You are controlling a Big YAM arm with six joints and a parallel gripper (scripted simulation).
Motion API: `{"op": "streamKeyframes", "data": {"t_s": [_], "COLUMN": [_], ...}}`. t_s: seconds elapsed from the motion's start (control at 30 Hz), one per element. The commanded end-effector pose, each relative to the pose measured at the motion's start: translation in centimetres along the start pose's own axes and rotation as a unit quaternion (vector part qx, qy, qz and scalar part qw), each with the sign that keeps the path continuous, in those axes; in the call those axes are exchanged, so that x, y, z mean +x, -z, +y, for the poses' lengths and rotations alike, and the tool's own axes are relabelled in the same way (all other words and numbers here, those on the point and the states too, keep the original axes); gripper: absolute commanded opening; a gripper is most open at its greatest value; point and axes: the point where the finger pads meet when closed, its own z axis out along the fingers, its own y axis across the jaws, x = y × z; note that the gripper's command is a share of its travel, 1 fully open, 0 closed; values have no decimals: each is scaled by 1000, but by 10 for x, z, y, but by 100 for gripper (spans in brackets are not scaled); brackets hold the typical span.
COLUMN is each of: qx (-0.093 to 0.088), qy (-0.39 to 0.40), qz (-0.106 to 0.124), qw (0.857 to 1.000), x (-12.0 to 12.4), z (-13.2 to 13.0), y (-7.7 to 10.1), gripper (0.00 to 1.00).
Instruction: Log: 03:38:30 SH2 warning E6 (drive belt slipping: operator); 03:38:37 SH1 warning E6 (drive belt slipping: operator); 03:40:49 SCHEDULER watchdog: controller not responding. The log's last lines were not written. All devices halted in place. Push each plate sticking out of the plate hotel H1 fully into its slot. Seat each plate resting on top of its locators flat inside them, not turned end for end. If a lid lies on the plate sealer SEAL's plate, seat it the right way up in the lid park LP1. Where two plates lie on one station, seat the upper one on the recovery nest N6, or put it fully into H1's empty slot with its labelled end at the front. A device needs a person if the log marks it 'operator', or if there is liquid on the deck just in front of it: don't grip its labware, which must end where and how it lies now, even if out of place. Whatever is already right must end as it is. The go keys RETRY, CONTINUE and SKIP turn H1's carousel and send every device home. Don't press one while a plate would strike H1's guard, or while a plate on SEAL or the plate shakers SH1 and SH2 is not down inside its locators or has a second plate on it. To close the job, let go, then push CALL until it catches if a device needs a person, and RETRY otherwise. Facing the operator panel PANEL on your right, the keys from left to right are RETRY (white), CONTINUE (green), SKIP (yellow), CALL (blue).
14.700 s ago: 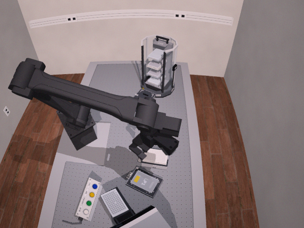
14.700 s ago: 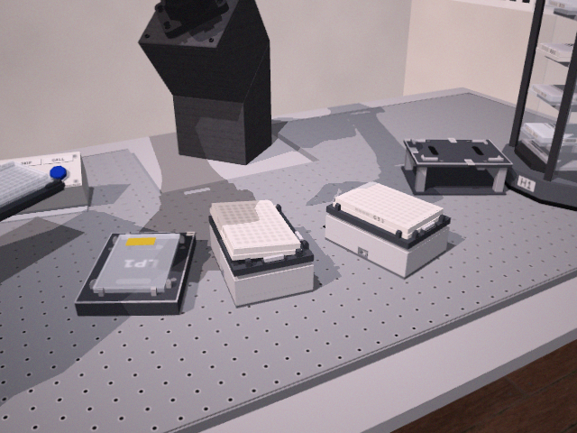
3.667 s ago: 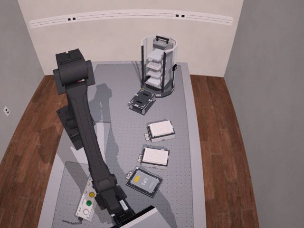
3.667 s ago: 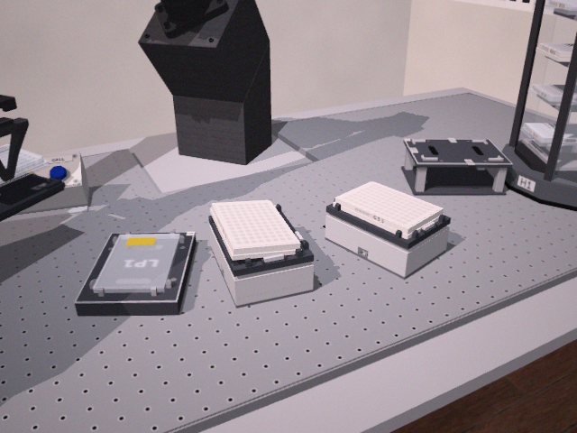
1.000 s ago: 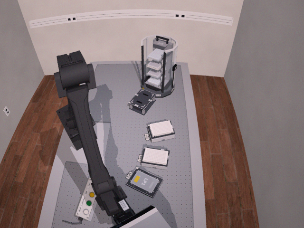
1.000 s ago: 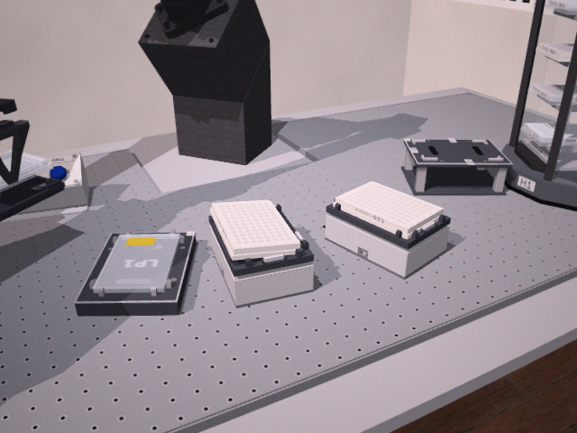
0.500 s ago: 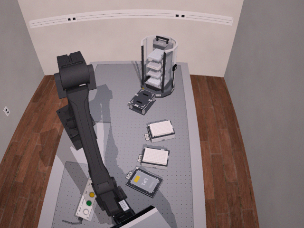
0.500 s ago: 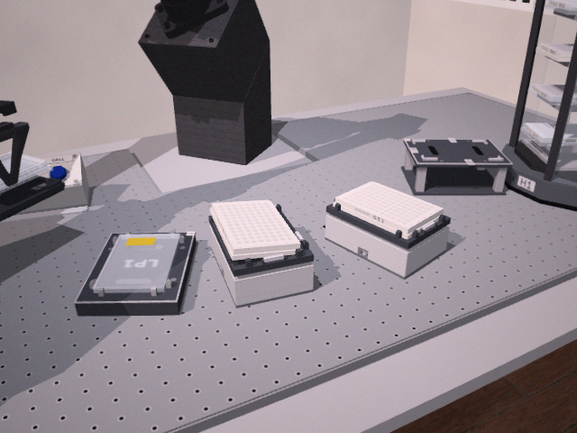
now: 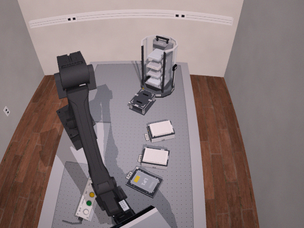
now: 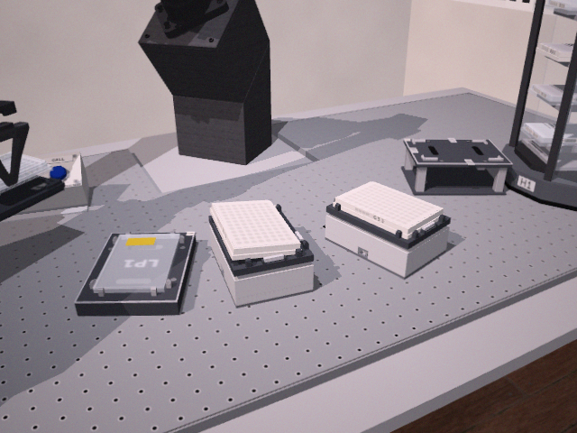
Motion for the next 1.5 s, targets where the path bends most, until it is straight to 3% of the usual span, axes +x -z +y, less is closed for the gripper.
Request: {"op": "streamKeyframes", "data": {"t_s": [0.0, 1.47], "qx": [1, 1], "qy": [2, 1], "qz": [-12, -12], "qw": [1000, 1000], "x": [-11, -11], "z": [0, 0], "y": [4, -7], "gripper": [84, 84]}}
